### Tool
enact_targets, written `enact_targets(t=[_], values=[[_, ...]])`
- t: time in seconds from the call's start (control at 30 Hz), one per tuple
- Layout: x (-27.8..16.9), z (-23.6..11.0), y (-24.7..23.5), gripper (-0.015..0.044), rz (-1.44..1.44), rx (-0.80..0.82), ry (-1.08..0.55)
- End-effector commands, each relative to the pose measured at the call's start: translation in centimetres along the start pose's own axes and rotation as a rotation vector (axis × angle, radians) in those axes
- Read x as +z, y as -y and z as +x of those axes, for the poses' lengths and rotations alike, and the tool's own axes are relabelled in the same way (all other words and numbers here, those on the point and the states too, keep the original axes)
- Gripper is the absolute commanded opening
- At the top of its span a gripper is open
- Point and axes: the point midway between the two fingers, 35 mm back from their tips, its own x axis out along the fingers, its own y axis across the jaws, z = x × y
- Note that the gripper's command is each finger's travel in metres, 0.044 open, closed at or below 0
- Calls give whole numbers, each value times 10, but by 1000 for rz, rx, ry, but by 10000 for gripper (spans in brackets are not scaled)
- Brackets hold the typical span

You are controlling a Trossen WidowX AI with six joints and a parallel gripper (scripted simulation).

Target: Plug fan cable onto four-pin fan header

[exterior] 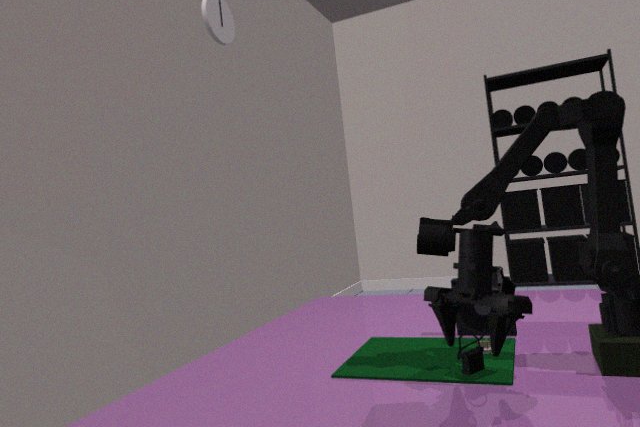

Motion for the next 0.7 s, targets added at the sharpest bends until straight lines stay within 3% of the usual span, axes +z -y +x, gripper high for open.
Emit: enact_targets(t=[0.0,0.27,0.53,0.67], values=[[3,8,2,440,3,-9,-1],[4,12,3,440,3,-9,-1],[3,10,1,230,1,-2,2],[3,10,1,203,1,-2,2]])
